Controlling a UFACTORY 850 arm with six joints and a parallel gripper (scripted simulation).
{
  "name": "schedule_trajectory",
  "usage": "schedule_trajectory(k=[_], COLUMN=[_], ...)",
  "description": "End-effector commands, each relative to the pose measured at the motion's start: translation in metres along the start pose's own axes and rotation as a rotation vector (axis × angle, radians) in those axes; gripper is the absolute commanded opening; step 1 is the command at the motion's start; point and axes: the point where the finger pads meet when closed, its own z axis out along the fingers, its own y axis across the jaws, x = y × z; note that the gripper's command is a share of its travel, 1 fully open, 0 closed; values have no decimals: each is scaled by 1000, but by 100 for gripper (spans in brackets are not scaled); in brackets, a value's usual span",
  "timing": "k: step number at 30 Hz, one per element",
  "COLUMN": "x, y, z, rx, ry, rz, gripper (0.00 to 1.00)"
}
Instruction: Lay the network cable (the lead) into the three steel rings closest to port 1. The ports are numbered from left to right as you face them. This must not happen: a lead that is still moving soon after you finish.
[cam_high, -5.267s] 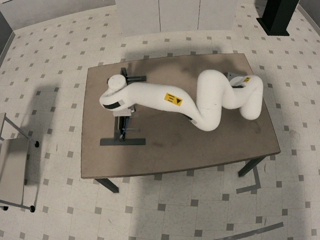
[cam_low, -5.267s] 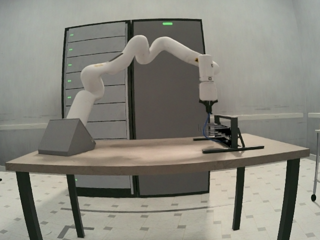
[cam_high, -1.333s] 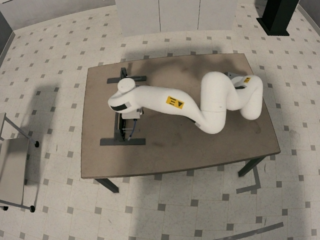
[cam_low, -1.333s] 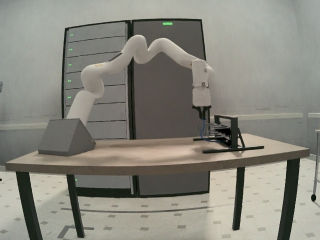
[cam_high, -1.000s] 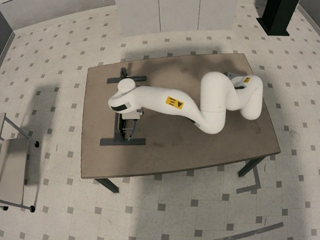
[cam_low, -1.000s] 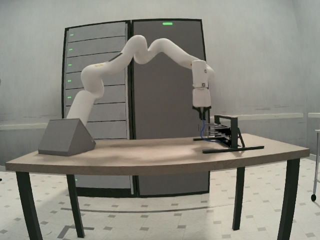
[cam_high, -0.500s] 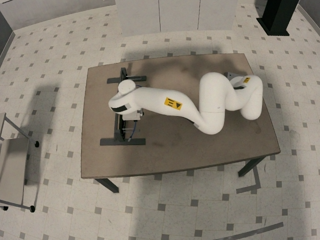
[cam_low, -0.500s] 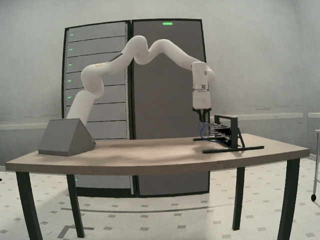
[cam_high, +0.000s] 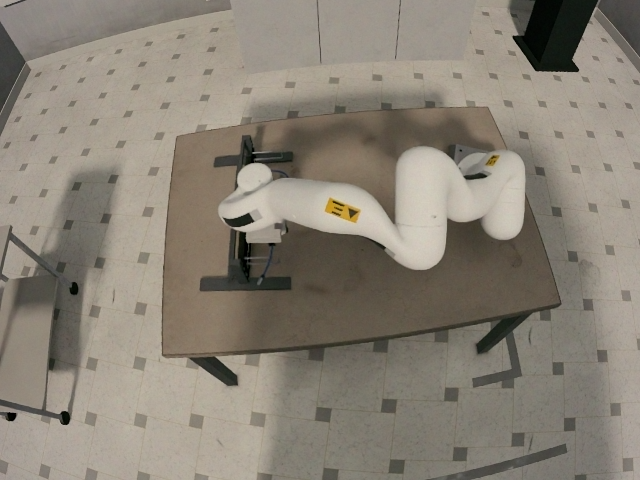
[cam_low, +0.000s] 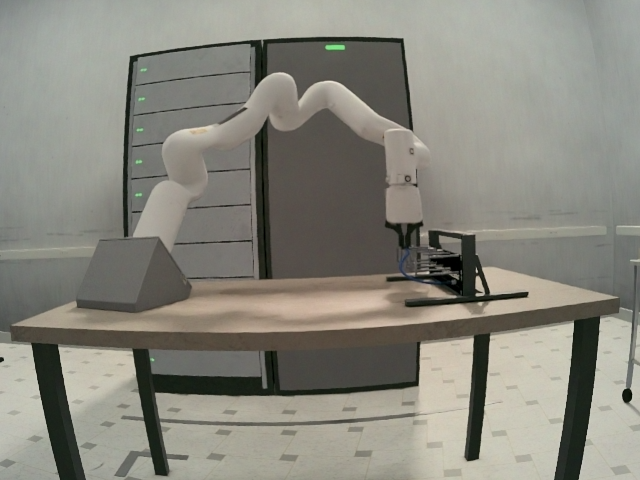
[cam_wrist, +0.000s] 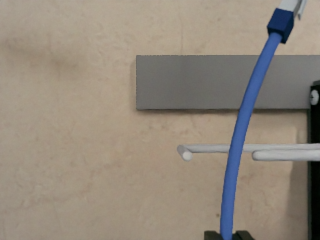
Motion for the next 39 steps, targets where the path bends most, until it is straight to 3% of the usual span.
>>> schedule_trajectory(k=[1, 22, 39], x=[0, 0, 0], y=[1, 1, 1], z=[6, 23, 27], rx=[-2, -2, -2], ry=[0, 0, 0], rz=[-1, 0, 0], gripper=[0, 0, 0])
